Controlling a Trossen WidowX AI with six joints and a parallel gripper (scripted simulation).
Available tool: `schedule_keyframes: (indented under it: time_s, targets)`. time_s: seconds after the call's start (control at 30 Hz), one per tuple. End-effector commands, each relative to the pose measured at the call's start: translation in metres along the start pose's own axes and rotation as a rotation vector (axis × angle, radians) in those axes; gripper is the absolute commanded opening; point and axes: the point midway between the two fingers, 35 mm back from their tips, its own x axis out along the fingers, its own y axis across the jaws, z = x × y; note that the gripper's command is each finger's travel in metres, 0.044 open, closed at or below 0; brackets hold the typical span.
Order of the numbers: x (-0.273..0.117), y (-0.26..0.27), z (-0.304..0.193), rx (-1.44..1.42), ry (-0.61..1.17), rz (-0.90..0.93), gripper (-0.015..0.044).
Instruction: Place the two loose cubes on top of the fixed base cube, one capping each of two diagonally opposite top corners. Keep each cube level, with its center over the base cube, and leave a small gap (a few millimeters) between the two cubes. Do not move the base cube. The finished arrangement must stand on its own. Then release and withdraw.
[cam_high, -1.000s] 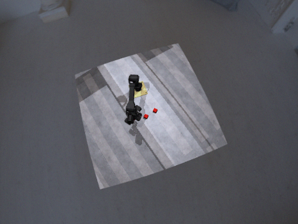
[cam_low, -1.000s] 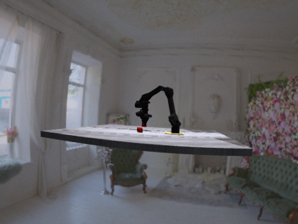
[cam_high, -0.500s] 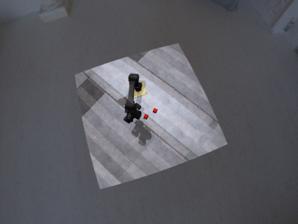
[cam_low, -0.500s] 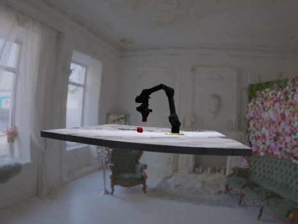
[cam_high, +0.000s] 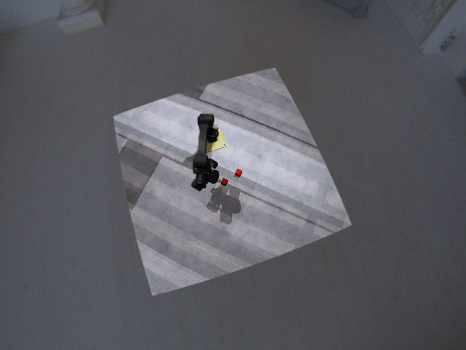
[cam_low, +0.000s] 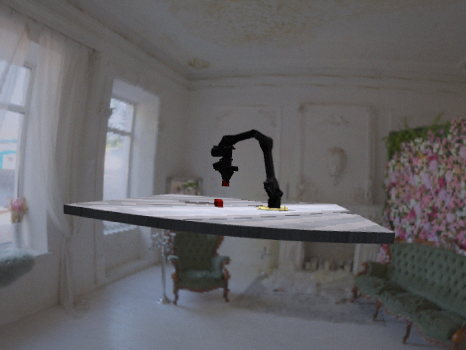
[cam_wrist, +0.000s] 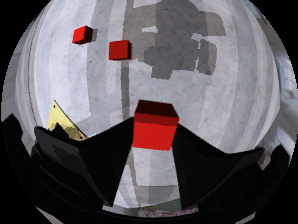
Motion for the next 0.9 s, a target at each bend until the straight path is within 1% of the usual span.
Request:
schedule_keyframes:
  time_s: [0.0, 0.87]
  targets:
    - [0.003, 0.008, 0.01, -0.064, 0.003, 0.002, 0.0105]
    - [0.022, 0.068, 0.068, -0.44, -0.004, 0.007, 0.0105]
